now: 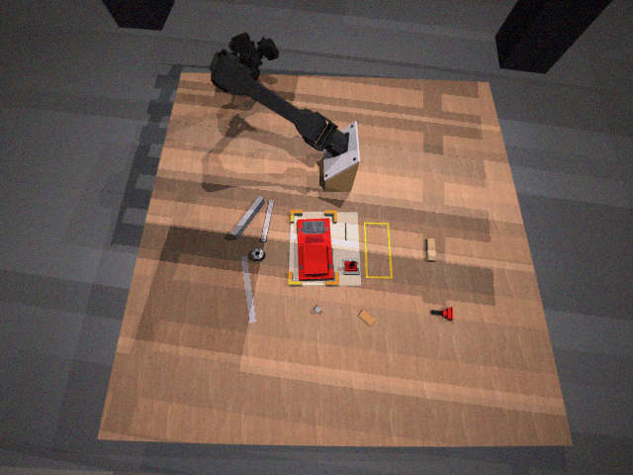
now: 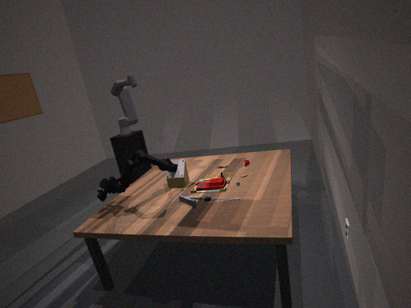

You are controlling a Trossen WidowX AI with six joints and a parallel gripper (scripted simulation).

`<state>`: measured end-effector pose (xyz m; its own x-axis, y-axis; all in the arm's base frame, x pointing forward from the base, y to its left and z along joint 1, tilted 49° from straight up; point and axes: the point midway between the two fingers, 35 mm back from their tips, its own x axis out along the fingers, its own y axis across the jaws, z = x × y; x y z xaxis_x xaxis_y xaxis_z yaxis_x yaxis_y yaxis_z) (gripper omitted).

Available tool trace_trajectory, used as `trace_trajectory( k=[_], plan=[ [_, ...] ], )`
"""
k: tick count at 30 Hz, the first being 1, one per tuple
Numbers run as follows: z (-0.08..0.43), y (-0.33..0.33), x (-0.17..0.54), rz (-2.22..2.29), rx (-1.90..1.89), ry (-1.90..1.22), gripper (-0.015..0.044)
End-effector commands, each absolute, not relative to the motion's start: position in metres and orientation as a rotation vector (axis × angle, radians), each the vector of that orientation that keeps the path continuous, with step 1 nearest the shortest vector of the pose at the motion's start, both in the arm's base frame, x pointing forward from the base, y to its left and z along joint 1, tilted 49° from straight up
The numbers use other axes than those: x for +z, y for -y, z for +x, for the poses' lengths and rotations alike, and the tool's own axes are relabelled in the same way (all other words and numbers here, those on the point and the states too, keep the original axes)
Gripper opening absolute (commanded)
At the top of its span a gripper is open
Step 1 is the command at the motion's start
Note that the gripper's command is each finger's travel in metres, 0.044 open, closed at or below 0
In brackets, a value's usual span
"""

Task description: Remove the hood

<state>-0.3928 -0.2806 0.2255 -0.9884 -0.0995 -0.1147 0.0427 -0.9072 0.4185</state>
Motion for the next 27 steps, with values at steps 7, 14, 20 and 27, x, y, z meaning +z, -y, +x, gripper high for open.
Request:
trace_trajectory(
  k=[7,14,20,27],
  plan=[
    [-0.370,0.309,0.236,0.213,-2.905,0.617,0.0404],
    [-0.324,0.354,0.256,0.222,-2.749,0.558,0.0440],
    [-0.279,0.387,0.275,0.216,-2.611,0.518,0.0440],
    [-0.223,0.417,0.297,0.204,-2.452,0.477,0.0440]
  ],
)
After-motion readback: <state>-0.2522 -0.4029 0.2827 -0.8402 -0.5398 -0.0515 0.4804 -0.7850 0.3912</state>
